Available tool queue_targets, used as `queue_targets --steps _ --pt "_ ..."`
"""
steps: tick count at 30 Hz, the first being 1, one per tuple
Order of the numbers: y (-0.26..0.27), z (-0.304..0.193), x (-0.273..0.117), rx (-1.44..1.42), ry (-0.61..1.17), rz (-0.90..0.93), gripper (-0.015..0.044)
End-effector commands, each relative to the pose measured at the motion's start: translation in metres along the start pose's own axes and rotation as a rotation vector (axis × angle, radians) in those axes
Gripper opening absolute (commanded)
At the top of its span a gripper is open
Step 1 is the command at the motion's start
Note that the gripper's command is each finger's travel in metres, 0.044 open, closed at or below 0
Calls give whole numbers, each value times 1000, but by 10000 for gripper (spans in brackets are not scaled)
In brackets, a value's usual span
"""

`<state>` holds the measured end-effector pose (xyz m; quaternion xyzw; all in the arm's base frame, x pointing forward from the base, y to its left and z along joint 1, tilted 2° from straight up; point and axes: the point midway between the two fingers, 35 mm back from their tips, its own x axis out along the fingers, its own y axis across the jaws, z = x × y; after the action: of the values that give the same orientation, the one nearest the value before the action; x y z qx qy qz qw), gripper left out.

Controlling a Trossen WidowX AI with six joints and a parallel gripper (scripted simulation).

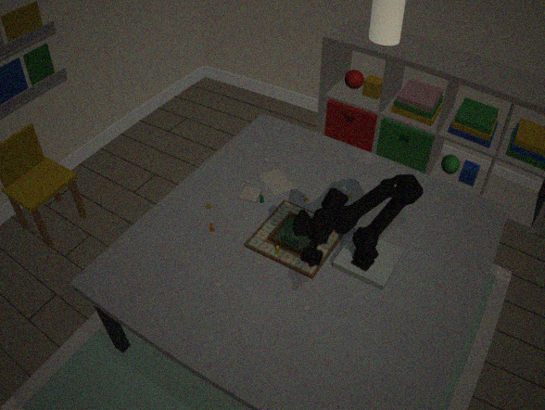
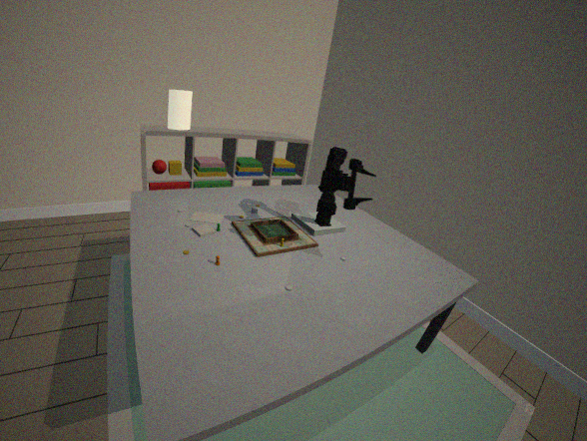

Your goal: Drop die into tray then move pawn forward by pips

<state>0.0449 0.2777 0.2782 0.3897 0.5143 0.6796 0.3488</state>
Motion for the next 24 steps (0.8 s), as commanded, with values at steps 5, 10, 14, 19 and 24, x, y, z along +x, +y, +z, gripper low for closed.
queue_targets --steps 5,10,14,19,24 --pt "-11 55 -16 -59 -198 -78 275" --pt "-31 126 -60 -137 -462 -239 275" --pt "-44 168 -106 -211 -647 -404 275" --pt "-66 208 -181 -237 -830 -657 275" --pt "-83 221 -264 -211 -962 -904 275"
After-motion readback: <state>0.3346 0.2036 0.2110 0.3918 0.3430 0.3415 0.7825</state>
